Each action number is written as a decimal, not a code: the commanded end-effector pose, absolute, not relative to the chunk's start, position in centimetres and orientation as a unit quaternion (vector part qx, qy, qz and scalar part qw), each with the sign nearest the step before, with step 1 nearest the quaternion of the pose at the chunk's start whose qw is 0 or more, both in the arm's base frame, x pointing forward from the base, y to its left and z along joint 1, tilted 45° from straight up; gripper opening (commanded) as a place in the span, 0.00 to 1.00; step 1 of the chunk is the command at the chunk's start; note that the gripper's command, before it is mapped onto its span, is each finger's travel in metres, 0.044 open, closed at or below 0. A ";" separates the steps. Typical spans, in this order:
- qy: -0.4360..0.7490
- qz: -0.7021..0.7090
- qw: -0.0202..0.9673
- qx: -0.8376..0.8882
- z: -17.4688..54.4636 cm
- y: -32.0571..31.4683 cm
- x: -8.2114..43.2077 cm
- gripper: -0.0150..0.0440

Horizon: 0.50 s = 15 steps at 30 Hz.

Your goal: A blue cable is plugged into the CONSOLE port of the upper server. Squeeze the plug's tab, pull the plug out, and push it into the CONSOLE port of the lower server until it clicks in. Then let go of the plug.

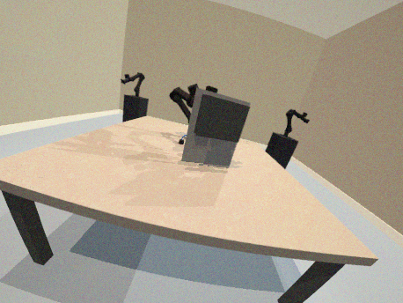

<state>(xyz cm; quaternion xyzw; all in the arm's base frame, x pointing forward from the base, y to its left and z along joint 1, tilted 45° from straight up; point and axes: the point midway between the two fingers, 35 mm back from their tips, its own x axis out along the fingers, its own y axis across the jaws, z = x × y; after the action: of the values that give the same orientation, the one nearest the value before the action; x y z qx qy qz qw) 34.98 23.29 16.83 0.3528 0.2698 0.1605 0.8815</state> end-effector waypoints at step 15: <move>0.271 0.161 0.880 0.355 17.0 23.0 34.1 0.25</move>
<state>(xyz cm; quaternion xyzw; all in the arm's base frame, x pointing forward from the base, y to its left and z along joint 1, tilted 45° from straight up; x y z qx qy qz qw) 34.39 23.10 16.94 0.3524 0.2700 0.1606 0.8816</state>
